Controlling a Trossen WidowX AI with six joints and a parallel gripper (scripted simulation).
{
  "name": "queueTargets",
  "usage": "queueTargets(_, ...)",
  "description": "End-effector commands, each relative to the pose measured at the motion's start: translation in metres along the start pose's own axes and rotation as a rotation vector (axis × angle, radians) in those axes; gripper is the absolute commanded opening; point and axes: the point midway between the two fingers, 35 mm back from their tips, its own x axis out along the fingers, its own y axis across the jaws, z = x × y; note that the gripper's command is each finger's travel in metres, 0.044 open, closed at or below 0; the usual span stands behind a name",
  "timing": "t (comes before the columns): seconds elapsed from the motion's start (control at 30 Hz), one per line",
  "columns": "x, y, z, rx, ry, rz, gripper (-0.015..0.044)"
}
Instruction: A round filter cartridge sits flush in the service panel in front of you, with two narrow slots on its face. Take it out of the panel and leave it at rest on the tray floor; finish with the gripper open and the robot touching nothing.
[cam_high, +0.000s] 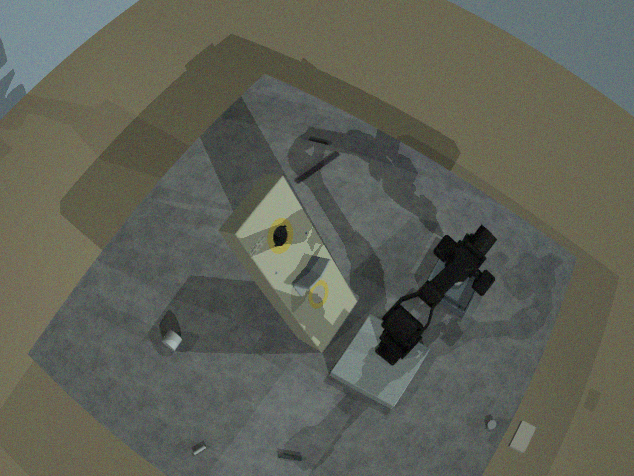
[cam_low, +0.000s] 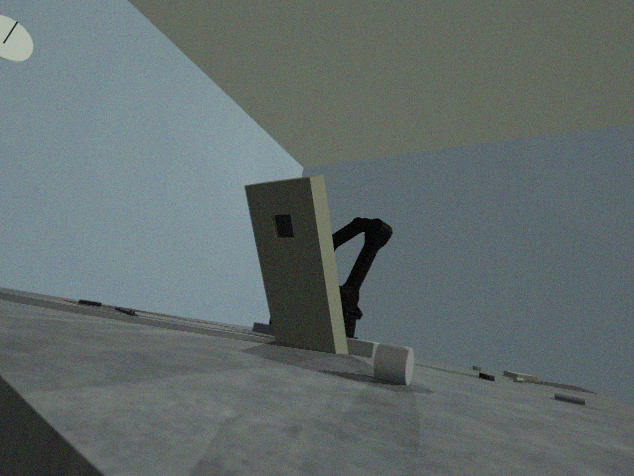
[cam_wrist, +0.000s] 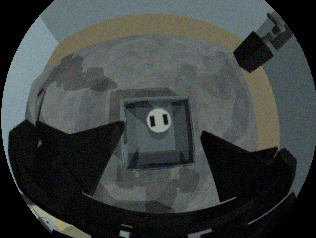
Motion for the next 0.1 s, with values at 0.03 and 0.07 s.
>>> queueTargets(0.03,0.0007,0.0000,-0.0014,0.000,0.004,0.000,0.0440)
queueTargets(0.07,0.0007,0.0000,-0.0014,0.000,0.004,0.000,0.0440)
